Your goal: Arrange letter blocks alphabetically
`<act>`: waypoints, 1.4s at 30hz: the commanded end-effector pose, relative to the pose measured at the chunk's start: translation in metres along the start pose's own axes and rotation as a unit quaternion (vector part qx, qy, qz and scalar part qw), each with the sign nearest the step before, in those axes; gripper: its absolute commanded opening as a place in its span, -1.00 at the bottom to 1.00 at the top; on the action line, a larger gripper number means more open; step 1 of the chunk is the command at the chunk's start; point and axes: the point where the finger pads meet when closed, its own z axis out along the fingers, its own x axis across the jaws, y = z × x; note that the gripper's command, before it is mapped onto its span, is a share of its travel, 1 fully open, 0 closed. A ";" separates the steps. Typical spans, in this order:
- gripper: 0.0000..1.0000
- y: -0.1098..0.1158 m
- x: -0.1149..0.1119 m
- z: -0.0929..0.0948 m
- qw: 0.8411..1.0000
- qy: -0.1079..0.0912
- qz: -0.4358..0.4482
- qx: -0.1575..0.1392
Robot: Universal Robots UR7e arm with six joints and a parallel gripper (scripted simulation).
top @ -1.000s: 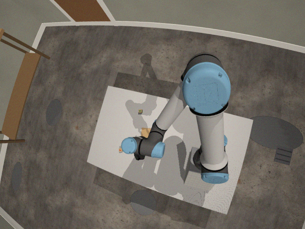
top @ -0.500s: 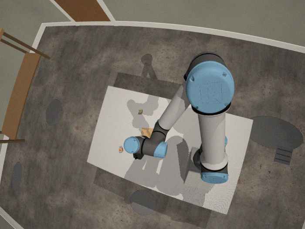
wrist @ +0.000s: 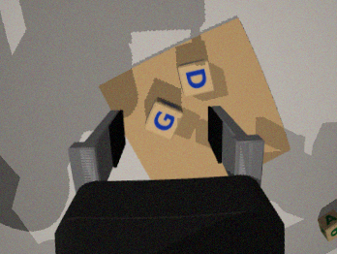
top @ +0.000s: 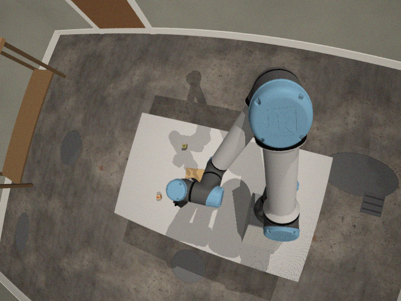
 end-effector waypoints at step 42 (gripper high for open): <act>0.96 0.014 -0.002 0.001 0.974 0.001 0.226 0.000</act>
